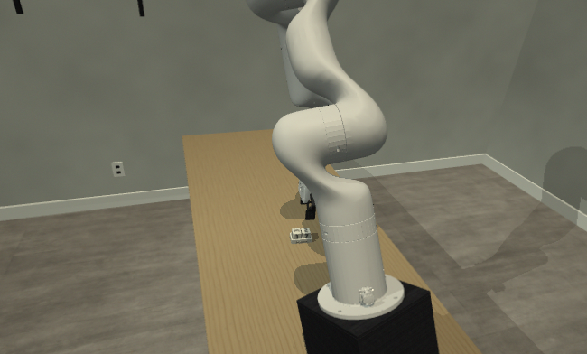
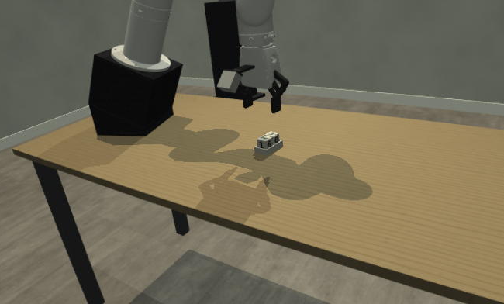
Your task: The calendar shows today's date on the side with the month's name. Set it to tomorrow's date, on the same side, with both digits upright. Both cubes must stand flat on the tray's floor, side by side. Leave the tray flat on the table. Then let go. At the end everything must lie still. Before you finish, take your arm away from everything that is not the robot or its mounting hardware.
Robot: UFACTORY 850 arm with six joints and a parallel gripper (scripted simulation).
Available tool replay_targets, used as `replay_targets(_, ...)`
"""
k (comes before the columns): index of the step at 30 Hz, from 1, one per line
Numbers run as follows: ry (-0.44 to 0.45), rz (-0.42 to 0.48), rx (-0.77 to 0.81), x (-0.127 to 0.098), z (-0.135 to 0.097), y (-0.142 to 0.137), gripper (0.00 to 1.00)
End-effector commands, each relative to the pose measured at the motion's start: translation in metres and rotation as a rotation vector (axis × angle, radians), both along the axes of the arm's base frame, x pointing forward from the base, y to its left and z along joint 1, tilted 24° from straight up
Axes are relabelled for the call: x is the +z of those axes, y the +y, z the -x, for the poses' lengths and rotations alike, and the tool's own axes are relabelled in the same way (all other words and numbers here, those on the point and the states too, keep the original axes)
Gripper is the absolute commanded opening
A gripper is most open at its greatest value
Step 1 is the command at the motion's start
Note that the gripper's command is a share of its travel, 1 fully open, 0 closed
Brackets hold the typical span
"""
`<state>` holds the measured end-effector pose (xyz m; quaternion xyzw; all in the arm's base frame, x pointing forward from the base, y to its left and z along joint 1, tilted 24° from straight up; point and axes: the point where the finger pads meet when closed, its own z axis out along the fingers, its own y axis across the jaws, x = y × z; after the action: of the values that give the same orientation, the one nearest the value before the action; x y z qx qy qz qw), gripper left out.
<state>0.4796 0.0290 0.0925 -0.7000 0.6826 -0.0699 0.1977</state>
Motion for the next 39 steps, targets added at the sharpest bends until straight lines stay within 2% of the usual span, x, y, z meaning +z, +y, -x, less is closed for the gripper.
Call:
replay_targets(1, -0.001, 0.0, 0.0, 0.0, 0.0, 0.0, 1.0)
replay_targets(10, -0.001, 0.0, 0.0, 0.006, 0.002, -0.001, 1.0)
replay_targets(20, -0.001, 0.0, 0.0, 0.042, 0.016, -0.008, 1.0)
replay_targets(28, -0.001, 0.0, 0.0, 0.058, 0.023, -0.012, 1.0)
replay_targets(39, -0.001, 0.0, 0.0, 0.064, 0.025, -0.013, 1.0)
